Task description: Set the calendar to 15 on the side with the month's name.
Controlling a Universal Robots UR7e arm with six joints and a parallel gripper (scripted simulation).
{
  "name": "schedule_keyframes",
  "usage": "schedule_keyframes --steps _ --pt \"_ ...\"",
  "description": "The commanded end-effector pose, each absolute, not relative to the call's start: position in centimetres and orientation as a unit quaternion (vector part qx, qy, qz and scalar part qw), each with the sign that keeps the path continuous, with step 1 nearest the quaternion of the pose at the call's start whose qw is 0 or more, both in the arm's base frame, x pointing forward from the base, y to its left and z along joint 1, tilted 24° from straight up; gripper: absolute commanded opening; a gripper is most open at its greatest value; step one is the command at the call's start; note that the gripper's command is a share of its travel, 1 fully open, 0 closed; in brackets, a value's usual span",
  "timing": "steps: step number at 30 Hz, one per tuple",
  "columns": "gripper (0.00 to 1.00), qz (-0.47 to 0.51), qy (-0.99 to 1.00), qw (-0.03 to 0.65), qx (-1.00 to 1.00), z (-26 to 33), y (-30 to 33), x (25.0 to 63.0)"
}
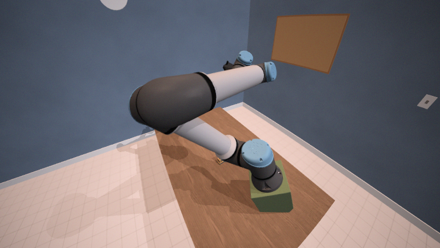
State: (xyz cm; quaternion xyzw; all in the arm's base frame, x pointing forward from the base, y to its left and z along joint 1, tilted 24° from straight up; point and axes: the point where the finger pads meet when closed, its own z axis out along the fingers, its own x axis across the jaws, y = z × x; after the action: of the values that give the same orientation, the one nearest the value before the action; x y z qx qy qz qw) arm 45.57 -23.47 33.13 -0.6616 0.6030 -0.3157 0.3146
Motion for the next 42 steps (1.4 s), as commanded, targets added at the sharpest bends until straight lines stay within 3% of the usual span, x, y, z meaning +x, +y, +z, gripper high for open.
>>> schedule_keyframes --steps 1,9,20,30,42 --pt "1.0 -0.258 0.623 0.314 -0.668 28.0 -19.7 45.7" --pt "1.0 -0.155 0.651 0.295 -0.682 19.1 -12.3 44.2" --pt "1.0 -0.02 0.673 0.233 -0.702 8.1 -1.9 38.3" --pt "1.0 0.015 0.675 0.207 -0.708 5.2 0.9 35.7" --pt "1.0 0.018 0.675 0.205 -0.708 5.0 1.1 35.5"
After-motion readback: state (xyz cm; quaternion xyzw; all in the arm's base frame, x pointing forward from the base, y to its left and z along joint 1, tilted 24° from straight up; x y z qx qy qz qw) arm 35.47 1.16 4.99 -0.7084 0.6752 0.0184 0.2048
